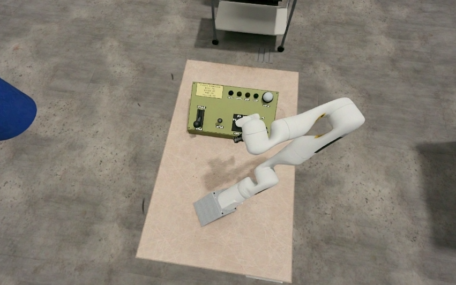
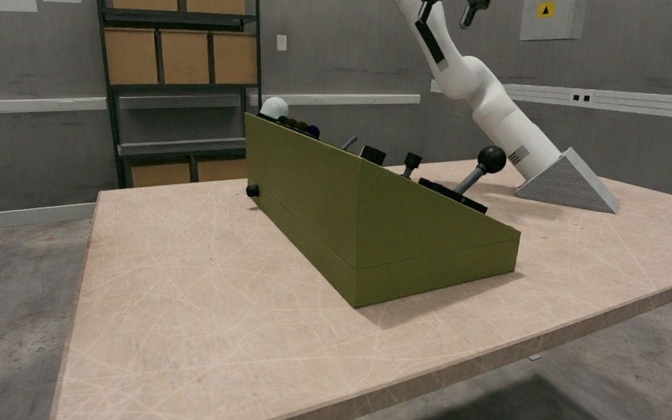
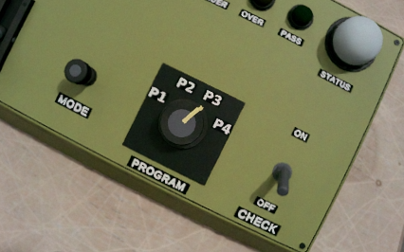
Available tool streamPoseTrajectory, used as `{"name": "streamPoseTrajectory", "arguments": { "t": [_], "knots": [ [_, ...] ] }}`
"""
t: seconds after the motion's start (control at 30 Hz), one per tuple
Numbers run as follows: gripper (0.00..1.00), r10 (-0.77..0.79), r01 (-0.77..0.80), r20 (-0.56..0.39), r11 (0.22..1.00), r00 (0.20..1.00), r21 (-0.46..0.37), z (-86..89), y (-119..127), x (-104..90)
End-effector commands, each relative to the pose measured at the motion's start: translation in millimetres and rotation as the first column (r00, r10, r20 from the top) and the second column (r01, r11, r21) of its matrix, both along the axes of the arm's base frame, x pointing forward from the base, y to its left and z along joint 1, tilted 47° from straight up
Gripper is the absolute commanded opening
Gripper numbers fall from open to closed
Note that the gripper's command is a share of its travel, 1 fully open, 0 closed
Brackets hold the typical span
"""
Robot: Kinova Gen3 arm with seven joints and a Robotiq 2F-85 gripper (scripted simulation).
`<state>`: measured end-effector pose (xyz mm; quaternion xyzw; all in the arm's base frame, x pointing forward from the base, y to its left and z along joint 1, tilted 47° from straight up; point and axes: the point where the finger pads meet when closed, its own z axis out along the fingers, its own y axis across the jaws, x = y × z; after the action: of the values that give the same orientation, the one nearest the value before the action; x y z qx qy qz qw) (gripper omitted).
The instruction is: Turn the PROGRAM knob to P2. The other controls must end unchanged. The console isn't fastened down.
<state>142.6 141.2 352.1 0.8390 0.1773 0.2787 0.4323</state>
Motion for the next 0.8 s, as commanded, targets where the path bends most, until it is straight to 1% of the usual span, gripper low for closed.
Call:
{"name": "streamPoseTrajectory", "arguments": {
  "t": [0.0,0.17,0.23,0.37,0.57,0.73,0.77],
  "knots": [
    [1.00,0.037,-0.040,-0.046,0.998,0.998,-0.052,-2.6,0,7.4],
    [1.00,0.088,-0.104,-0.127,0.987,0.988,-0.126,-5.6,0,14.8],
    [1.00,0.088,-0.104,-0.127,0.987,0.988,-0.126,-5.6,0,14.8],
    [1.00,0.127,-0.165,-0.201,0.969,0.971,-0.186,-8.2,-1,21.3],
    [1.00,0.176,-0.269,-0.324,0.924,0.930,-0.271,-12.4,-3,31.8],
    [1.00,0.204,-0.366,-0.434,0.869,0.877,-0.333,-16.2,-4,41.1],
    [1.00,0.204,-0.366,-0.434,0.869,0.877,-0.333,-16.2,-4,41.1]
  ]
}}
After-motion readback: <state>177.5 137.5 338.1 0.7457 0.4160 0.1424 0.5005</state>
